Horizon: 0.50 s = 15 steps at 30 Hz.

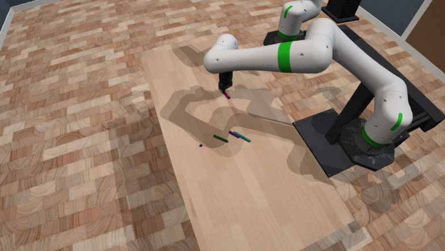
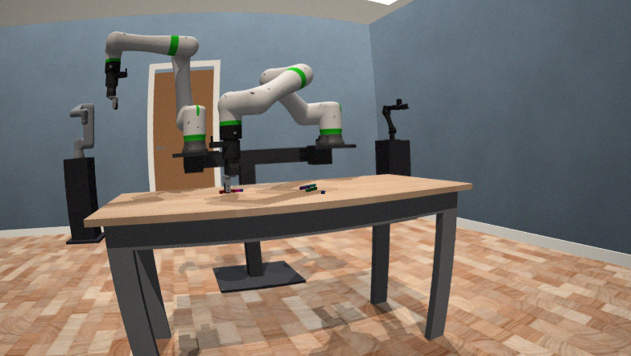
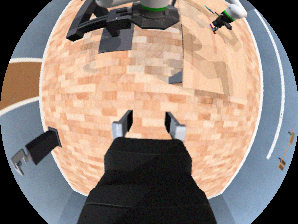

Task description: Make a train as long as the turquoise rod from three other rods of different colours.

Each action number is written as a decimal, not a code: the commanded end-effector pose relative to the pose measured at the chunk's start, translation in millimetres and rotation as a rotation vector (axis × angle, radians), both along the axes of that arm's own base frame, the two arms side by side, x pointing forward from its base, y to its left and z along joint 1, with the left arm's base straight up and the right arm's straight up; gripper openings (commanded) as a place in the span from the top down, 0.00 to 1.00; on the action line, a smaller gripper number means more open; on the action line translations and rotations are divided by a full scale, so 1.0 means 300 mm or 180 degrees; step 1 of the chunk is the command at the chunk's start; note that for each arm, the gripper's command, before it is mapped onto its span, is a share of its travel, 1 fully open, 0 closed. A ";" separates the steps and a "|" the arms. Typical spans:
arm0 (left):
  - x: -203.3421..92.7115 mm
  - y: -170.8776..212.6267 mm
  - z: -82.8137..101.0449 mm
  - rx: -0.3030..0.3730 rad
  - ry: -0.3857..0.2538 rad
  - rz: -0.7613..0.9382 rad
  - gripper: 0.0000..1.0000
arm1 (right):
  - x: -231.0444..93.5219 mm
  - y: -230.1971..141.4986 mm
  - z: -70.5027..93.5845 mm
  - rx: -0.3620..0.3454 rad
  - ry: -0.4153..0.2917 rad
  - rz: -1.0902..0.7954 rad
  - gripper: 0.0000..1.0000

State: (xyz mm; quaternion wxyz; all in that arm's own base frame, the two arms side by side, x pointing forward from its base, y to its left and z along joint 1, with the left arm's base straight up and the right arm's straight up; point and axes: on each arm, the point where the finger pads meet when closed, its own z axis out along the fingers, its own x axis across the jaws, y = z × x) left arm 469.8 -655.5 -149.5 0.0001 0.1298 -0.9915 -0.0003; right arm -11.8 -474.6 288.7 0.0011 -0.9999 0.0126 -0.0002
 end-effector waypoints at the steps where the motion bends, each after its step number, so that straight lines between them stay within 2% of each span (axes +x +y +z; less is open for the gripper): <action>1: 0.002 0.000 0.006 -0.0007 -0.0004 0.0001 0.76 | -0.001 -0.001 0.003 -0.0007 0.0001 0.0000 0.00; 15: 0.001 0.006 0.006 -0.0007 -0.0004 0.0001 0.76 | -0.001 -0.001 0.003 -0.0007 0.0001 0.0000 0.00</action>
